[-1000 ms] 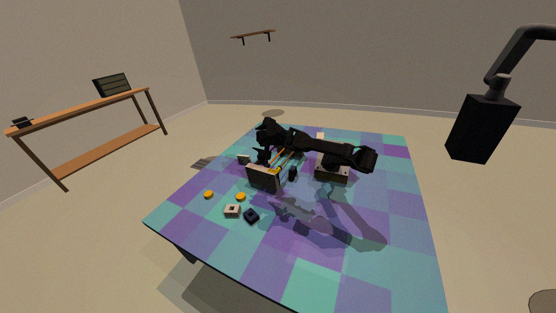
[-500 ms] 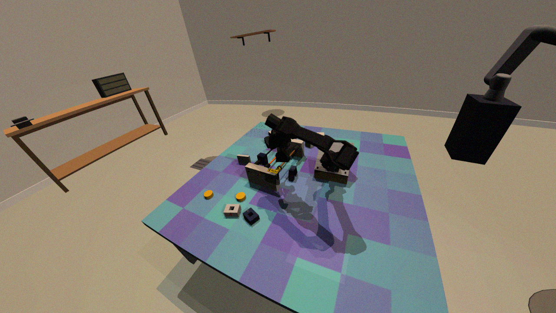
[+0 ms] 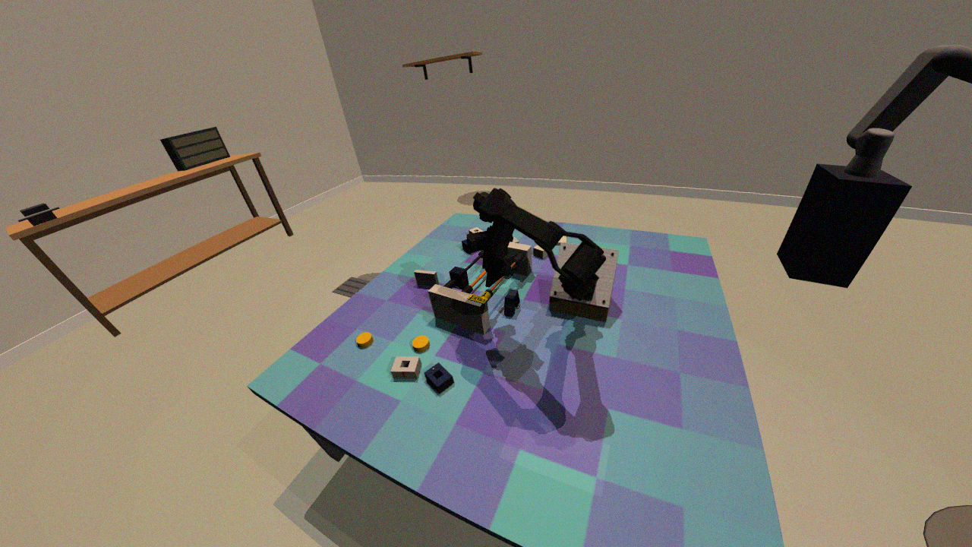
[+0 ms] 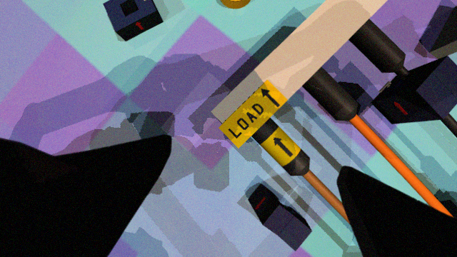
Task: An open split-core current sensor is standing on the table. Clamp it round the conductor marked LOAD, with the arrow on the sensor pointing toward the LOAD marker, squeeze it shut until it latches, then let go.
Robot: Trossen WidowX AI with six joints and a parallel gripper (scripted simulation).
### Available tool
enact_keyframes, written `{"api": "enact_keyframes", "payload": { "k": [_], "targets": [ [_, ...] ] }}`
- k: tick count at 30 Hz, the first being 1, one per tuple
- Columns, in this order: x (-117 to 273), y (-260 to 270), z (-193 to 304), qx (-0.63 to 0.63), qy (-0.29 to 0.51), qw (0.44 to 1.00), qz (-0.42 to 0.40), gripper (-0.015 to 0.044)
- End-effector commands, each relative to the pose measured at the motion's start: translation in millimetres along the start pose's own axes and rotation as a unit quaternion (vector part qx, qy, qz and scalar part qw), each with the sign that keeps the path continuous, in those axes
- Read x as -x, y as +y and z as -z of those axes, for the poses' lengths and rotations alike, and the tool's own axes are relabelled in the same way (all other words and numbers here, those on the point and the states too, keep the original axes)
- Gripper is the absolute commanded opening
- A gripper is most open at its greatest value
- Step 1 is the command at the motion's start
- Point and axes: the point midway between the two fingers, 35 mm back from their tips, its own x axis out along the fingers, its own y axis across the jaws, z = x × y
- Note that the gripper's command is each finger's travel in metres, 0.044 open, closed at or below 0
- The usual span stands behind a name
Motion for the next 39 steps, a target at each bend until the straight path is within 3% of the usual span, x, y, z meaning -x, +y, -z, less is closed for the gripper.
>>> {"api": "enact_keyframes", "payload": {
  "k": [1,12,20,39],
  "targets": [
    [0,0,-1,-0.001,-0.002,1.000,-0.004,0.0440],
    [-1,-2,1,-0.008,0.002,1.000,-0.003,0.0440],
    [-38,-61,88,-0.243,0.186,0.951,0.045,0.0440],
    [-59,-64,98,-0.248,0.190,0.949,0.048,0.0440]
  ]
}}
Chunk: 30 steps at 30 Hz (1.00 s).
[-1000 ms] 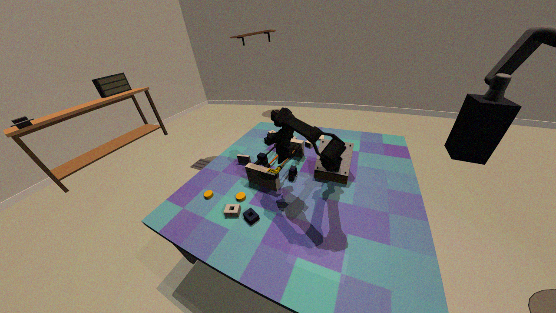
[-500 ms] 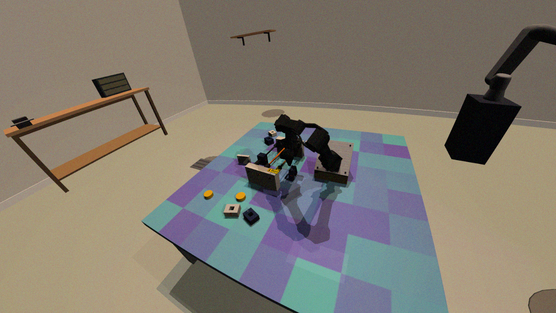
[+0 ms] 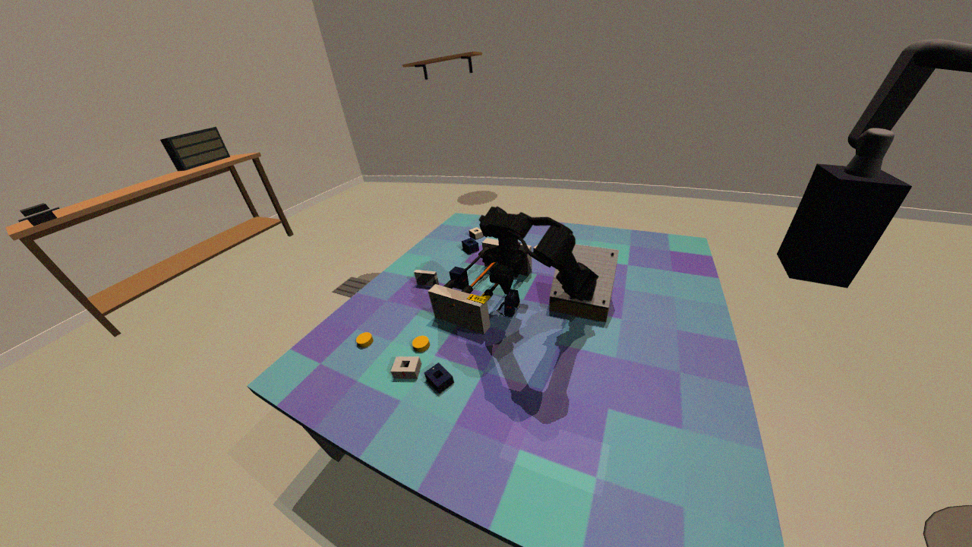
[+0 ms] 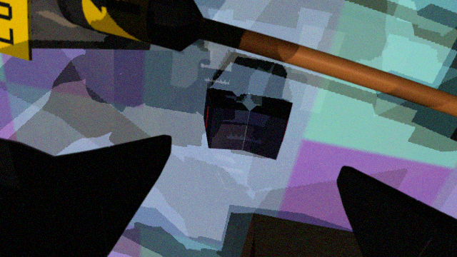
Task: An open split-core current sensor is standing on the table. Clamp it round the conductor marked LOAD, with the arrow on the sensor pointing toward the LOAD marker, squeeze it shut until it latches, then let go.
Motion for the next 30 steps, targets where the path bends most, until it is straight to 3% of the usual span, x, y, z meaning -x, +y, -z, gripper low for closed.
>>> {"api": "enact_keyframes", "payload": {
  "k": [1,24,30],
  "targets": [
    [-6,0,0,-0.003,0.000,1.000,-0.003,0.0440],
    [-42,2,2,-0.002,0.000,1.000,-0.005,0.0440],
    [-39,1,1,0.000,0.000,1.000,-0.002,0.0302]
  ]
}}
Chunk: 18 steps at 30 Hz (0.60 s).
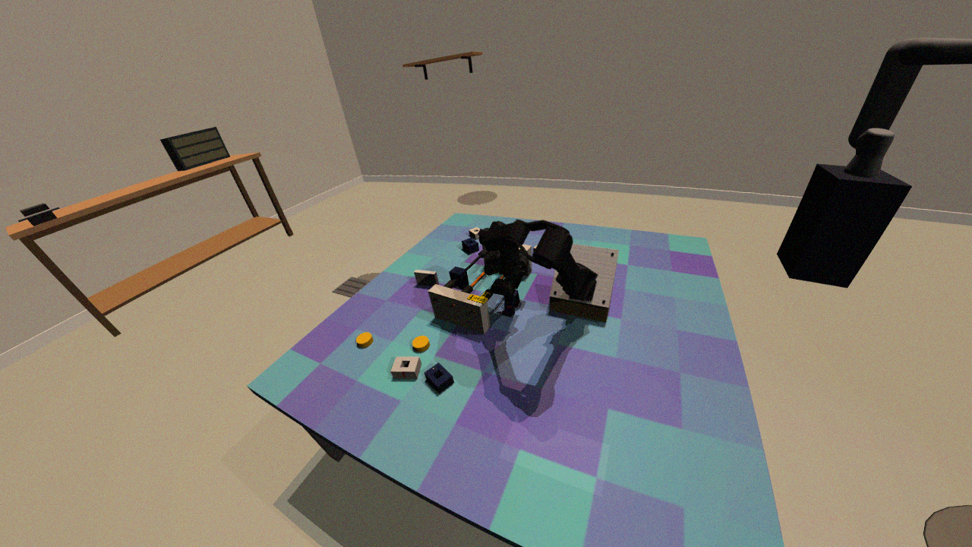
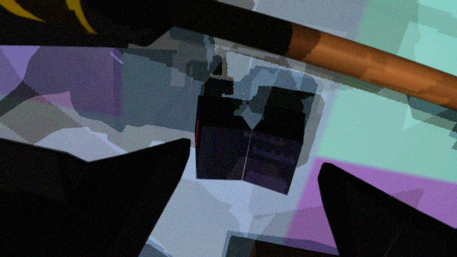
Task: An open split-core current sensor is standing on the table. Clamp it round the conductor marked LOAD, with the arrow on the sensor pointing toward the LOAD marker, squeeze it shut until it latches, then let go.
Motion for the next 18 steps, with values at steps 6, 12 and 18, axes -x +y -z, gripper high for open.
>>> {"api": "enact_keyframes", "payload": {
  "k": [6,12,18],
  "targets": [
    [0,0,0,0.001,0.000,1.000,0.000,0.0262],
    [0,0,0,0.001,0.000,1.000,0.000,0.0222],
    [10,-1,-4,0.000,0.000,1.000,0.001,0.0084]
  ]
}}
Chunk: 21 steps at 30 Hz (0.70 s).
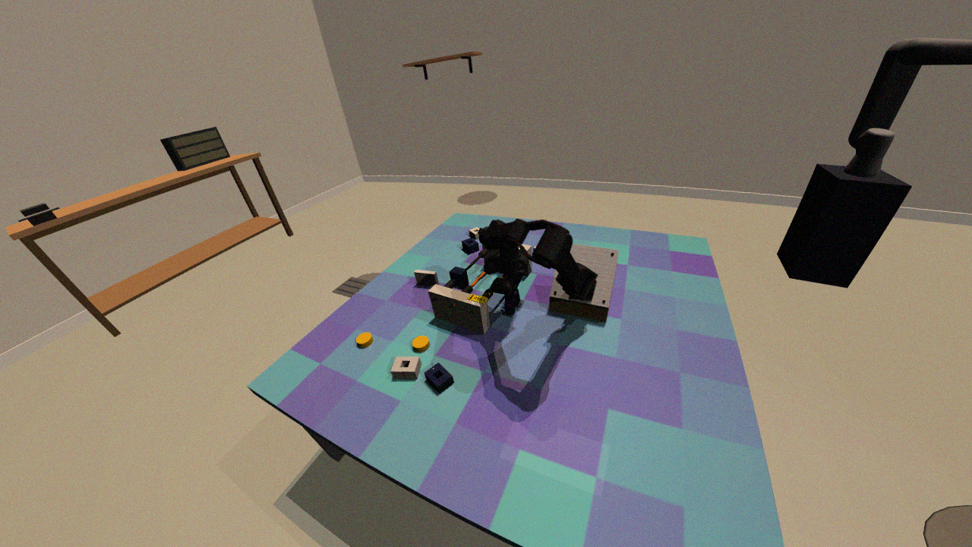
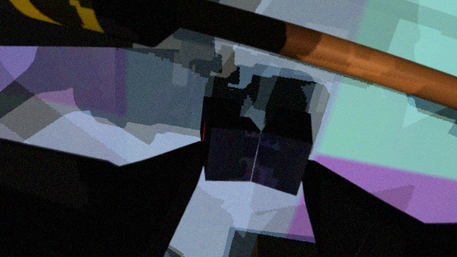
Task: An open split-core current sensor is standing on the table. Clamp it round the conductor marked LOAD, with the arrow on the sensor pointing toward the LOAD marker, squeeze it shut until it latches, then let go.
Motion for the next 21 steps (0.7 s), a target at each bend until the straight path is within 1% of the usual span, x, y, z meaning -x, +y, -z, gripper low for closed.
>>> {"api": "enact_keyframes", "payload": {
  "k": [1,3,4,21],
  "targets": [
    [10,-2,-5,0.001,-0.003,1.000,0.004,0.0058],
    [19,-3,-8,0.001,-0.003,1.000,0.005,0.0005],
    [23,-3,-9,0.001,-0.003,1.000,0.005,0.0000],
    [102,-4,-18,-0.001,-0.002,1.000,0.003,0.0000]
  ]
}}
